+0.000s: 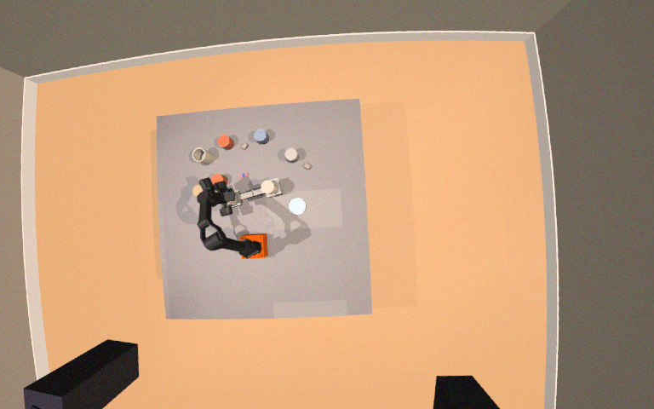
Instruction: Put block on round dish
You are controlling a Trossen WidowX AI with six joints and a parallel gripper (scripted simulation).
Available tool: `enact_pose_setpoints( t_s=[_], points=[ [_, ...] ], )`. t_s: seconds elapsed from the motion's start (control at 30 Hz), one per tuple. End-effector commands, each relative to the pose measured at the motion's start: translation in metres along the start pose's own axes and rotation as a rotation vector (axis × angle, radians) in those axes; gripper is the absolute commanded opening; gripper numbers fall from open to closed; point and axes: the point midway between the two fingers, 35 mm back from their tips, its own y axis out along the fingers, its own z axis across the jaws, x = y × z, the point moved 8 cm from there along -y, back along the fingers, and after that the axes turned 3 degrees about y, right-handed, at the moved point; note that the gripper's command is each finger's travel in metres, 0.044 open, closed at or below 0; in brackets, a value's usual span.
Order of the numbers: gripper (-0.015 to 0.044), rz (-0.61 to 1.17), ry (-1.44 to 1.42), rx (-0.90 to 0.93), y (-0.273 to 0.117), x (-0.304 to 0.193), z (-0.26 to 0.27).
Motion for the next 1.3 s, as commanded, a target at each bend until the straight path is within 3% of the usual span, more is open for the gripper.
enact_pose_setpoints(
  t_s=[0.0,1.27],
  points=[
    [0.0000,-0.004,0.003,0.006,-0.006,0.000,0.002],
    [0.0000,-0.003,0.003,0.007,-0.053,-0.002,0.007]
  ],
)
